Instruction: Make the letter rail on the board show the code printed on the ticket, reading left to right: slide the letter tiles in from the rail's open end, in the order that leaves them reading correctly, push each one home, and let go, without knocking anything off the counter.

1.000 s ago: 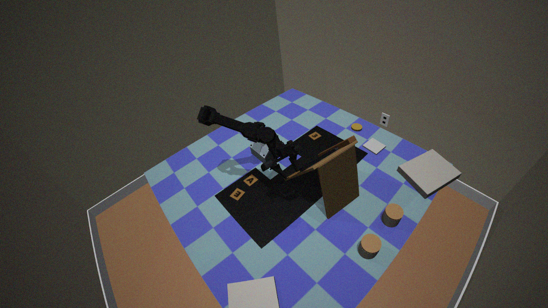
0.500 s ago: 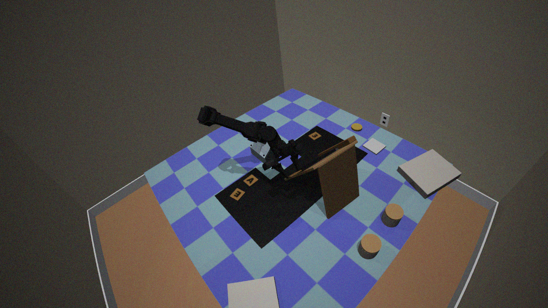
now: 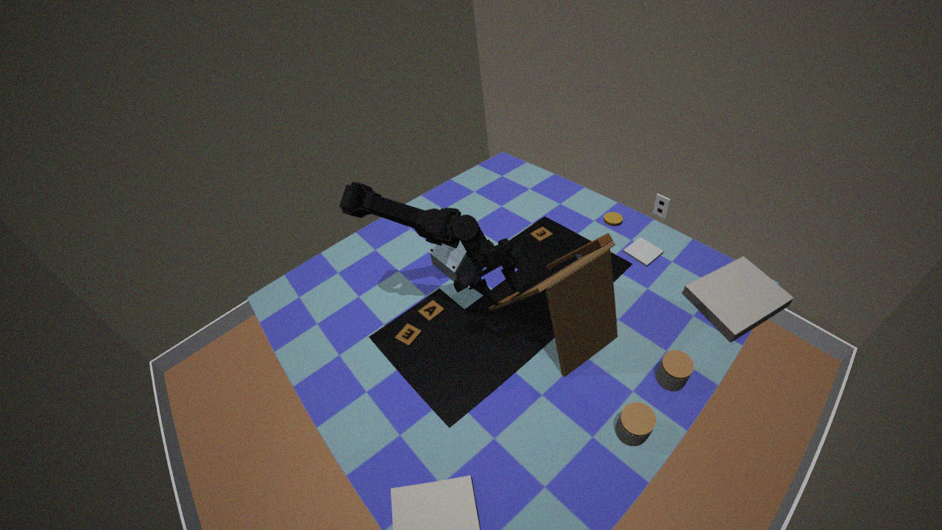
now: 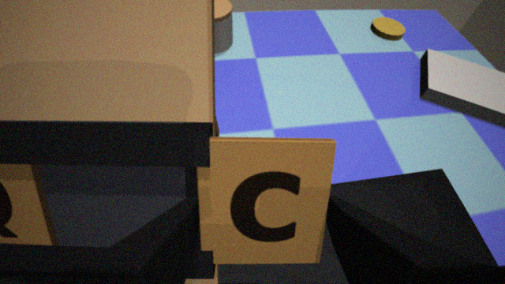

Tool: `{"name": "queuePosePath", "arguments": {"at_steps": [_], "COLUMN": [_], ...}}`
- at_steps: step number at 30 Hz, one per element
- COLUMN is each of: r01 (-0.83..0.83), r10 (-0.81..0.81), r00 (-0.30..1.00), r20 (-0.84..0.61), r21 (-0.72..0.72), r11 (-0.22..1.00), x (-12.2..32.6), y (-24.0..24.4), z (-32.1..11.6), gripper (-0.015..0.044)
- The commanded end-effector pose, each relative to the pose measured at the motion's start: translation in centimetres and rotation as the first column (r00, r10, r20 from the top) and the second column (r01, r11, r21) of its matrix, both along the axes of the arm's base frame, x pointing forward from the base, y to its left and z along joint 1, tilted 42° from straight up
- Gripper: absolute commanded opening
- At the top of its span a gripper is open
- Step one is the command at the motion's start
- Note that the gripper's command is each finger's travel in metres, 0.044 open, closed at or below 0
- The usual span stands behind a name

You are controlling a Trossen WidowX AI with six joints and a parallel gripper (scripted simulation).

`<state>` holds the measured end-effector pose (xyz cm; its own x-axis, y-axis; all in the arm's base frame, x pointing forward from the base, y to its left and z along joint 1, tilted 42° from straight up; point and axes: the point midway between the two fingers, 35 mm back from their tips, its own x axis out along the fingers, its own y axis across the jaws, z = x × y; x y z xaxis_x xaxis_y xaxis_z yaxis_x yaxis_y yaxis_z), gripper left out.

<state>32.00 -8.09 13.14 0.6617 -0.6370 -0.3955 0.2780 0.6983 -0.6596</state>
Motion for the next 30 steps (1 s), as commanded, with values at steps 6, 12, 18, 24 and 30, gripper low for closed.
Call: {"name": "queuePosePath", "arguments": {"at_steps": [6, 12, 18, 24, 30], "r01": [0.002, 0.002, 0.002, 0.002, 0.002], "r10": [-0.002, -0.002, -0.002, -0.002, -0.002], "r00": [1.000, 1.000, 1.000, 1.000, 1.000], "r20": [-0.005, -0.005, -0.005, -0.005, -0.005], "r21": [0.001, 0.001, 0.001, 0.001, 0.001], "r11": [1.000, 1.000, 1.000, 1.000, 1.000], "x": [0.1, 0.2, 0.3, 0.4, 0.5], "y": [0.4, 0.6, 0.8, 1.0, 1.2], "z": [-0.6, -0.8, -1.0, -1.2, -1.4], "gripper": [0.0000, 0.0000, 0.0000, 0.0000, 0.0000]}}
